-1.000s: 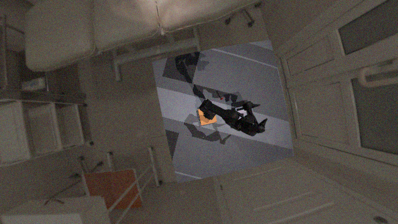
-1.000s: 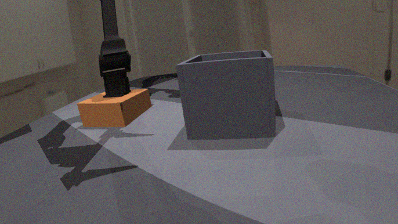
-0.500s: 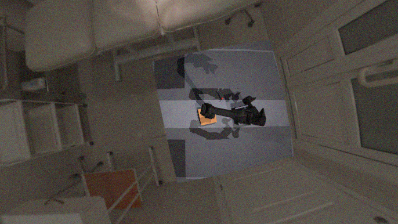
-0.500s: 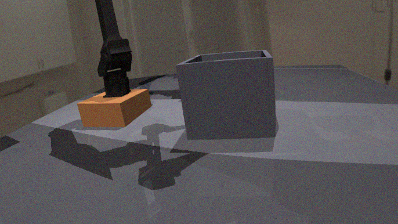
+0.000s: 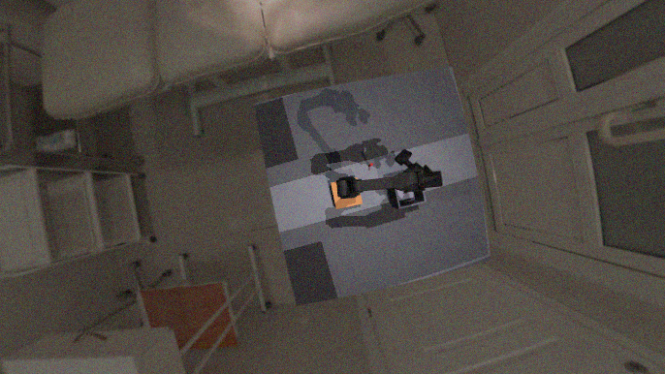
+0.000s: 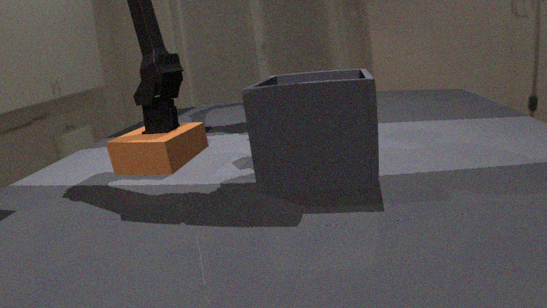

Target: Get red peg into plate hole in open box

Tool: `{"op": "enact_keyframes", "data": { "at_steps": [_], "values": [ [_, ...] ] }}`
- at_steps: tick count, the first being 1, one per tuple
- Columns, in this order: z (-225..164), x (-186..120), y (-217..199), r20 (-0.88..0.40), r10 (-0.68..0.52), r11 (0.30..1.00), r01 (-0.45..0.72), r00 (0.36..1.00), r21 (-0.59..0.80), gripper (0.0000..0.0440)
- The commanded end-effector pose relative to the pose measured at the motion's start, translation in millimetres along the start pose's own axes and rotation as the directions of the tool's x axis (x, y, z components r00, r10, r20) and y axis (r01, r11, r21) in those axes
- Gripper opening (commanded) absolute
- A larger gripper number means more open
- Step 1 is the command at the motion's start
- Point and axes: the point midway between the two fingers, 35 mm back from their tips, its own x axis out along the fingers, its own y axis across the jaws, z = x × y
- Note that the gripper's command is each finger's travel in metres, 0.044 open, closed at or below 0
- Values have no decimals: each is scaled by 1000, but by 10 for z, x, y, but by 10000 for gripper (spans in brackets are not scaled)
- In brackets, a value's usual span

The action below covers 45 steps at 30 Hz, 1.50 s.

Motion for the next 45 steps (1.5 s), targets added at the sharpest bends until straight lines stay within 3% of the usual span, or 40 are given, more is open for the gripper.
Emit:
{"op": "enact_keyframes", "data": {
  "at_steps": [1,12,24,36,45],
  "values": [
    [158,211,-162,83,-54,997,59,995,-56,429],
    [607,632,-663,307,-168,936,249,937,-247,424],
    [1178,898,-1085,539,-202,789,462,817,-405,424],
    [1685,1072,-1264,698,-164,630,618,697,-470,440],
    [2077,1247,-1258,759,-144,559,685,635,-468,440]
  ]
}}
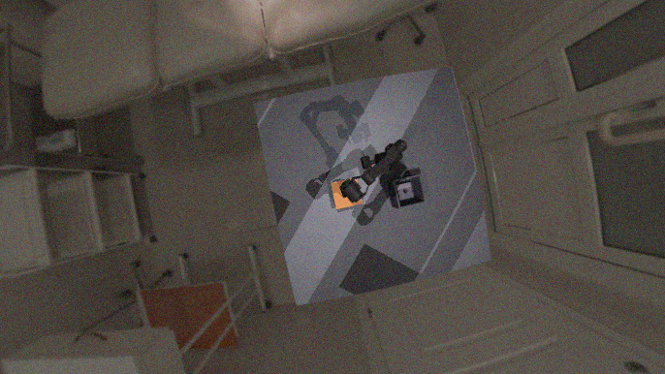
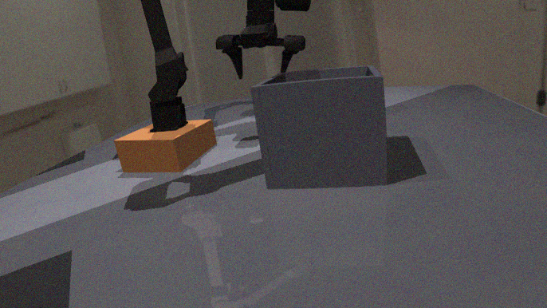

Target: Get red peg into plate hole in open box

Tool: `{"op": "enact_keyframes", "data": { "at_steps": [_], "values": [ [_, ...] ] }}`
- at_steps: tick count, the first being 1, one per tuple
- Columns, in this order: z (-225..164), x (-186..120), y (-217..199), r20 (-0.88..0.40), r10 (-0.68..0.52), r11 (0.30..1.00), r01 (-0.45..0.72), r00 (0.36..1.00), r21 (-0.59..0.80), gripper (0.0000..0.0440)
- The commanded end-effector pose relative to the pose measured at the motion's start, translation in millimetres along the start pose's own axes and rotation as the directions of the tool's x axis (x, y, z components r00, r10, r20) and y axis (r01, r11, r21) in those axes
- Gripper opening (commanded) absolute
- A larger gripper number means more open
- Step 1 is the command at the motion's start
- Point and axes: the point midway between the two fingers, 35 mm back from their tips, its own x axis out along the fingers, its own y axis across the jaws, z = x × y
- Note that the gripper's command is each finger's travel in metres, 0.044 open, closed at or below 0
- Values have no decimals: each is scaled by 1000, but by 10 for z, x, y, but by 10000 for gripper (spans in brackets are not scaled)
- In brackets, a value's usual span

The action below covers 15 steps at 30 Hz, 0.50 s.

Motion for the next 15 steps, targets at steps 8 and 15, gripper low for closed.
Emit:
{"op": "enact_keyframes", "data": {
  "at_steps": [8,15],
  "values": [
    [191,426,-77,59,-47,997,51,997,-53,437],
    [266,621,-69,78,-45,997,50,996,-62,414]
  ]
}}
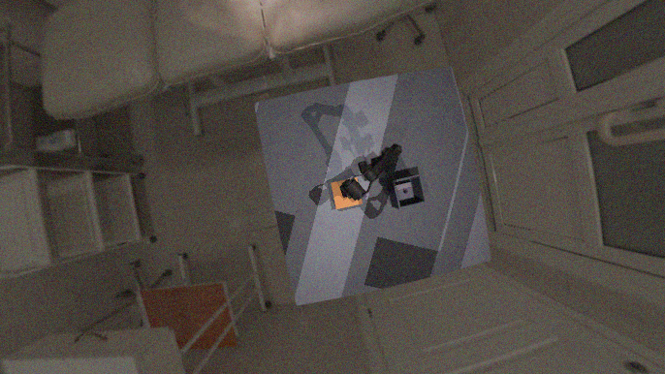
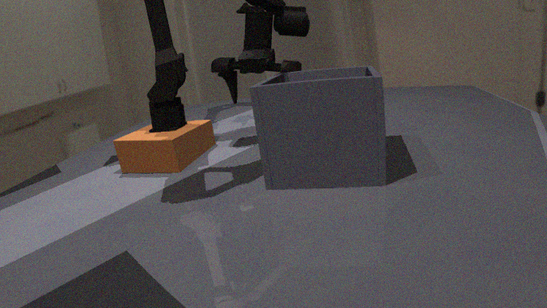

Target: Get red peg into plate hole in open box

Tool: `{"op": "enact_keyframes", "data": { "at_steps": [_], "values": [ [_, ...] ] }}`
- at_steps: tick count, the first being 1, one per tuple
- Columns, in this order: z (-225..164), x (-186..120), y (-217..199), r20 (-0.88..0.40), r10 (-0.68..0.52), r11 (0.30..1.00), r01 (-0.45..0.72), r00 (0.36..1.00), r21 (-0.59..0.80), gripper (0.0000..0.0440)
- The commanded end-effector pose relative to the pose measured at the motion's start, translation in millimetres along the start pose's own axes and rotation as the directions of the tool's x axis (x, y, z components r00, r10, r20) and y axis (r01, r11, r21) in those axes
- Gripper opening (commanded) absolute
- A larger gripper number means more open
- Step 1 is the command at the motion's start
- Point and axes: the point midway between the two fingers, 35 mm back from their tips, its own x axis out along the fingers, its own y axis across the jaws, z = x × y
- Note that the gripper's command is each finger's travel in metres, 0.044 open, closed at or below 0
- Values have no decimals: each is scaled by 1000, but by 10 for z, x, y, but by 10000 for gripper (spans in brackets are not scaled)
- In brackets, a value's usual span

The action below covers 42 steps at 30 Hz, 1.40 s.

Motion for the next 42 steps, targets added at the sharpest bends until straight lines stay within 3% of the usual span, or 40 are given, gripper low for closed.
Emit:
{"op": "enact_keyframes", "data": {
  "at_steps": [1,4,17,19,42],
  "values": [
    [51,131,-18,17,-9,1000,9,1000,-9,406],
    [54,200,0,18,-4,1000,4,1000,-17,360],
    [-4,387,112,3,2,995,-2,1000,-97,31],
    [-20,392,122,-3,4,994,-4,1000,-111,0],
    [-65,-210,248,-116,183,976,-194,976,-96,0]
  ]
}}
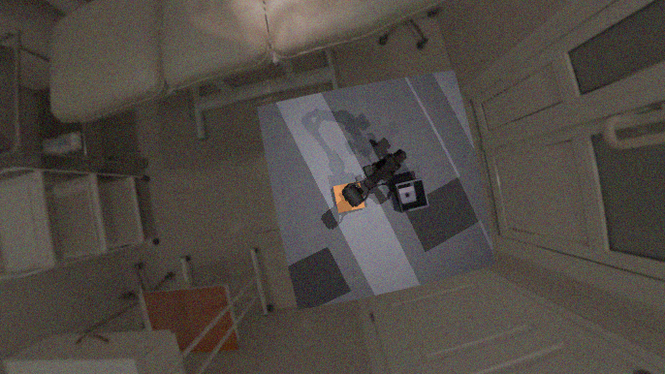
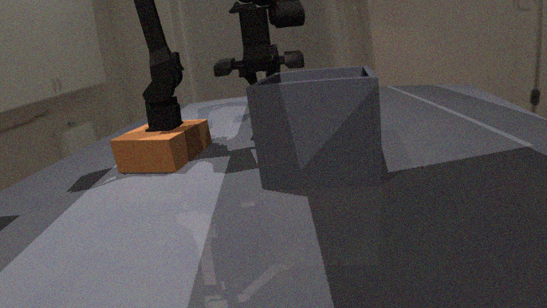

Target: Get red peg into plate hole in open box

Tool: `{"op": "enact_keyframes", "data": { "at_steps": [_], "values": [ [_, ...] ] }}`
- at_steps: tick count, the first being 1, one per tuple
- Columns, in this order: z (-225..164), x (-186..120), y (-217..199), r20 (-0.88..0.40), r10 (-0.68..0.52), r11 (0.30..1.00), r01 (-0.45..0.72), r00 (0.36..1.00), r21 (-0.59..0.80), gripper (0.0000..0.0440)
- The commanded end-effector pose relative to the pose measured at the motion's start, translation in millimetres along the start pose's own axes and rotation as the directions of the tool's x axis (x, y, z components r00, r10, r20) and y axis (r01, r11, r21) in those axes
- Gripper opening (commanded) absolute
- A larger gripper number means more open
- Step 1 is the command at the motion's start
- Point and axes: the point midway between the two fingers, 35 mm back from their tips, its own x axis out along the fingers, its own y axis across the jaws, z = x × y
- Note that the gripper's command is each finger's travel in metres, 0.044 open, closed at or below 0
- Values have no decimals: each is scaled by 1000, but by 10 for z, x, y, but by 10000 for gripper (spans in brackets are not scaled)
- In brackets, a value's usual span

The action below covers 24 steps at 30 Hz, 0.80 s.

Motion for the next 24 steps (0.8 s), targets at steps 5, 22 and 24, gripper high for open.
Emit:
{"op": "enact_keyframes", "data": {
  "at_steps": [5,22,24],
  "values": [
    [-33,-298,112,-30,73,997,-74,997,-31,0],
    [170,-1026,293,24,218,969,-213,976,-127,0],
    [219,-1110,315,40,233,965,-226,972,-133,0]
  ]
}}
